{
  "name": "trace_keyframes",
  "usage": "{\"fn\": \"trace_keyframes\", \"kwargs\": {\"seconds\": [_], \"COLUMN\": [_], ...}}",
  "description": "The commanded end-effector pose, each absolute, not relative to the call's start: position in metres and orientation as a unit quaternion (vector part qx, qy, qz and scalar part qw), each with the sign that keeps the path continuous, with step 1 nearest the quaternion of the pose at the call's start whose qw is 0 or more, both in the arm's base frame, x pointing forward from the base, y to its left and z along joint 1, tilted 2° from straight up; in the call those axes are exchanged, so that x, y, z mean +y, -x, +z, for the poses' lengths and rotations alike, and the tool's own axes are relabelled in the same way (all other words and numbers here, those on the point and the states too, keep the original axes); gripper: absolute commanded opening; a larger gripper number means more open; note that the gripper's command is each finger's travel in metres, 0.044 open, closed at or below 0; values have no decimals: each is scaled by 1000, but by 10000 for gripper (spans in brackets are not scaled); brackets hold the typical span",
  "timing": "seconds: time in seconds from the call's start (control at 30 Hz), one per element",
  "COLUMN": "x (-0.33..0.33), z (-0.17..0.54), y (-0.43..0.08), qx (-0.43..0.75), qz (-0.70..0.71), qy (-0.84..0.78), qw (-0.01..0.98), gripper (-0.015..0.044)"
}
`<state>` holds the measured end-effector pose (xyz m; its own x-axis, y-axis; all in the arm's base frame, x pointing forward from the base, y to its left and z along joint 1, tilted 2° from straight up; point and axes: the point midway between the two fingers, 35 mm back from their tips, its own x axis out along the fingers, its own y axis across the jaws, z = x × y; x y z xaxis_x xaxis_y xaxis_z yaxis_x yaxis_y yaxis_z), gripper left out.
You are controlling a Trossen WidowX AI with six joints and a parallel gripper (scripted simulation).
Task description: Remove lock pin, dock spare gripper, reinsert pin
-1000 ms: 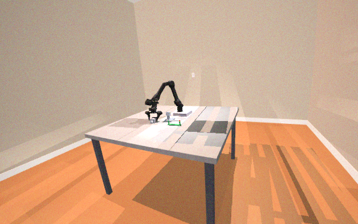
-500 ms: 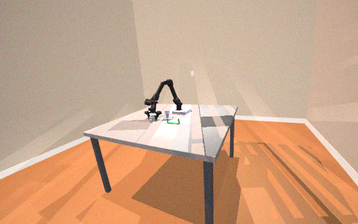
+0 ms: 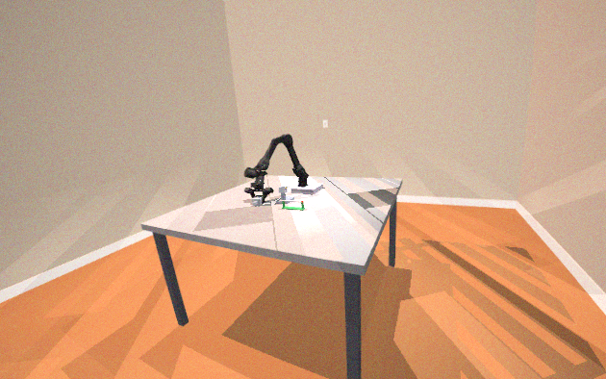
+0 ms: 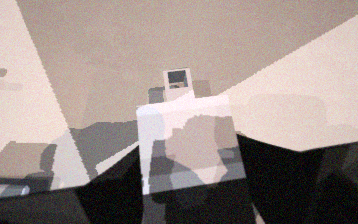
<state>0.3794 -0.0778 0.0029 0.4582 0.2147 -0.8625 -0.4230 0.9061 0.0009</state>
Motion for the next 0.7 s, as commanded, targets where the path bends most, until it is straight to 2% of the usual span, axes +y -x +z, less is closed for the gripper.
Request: {"fn": "trace_keyframes", "kwargs": {"seconds": [0.0, 0.07, 0.67], "x": [-79, -79, -78], "z": [14, 24, 119], "y": [-382, -384, -379], "qx": [484, 484, 484], "qz": [187, 187, 187], "qy": [107, 107, 107], "qw": [848, 848, 848], "gripper": [52, 0, 0]}}
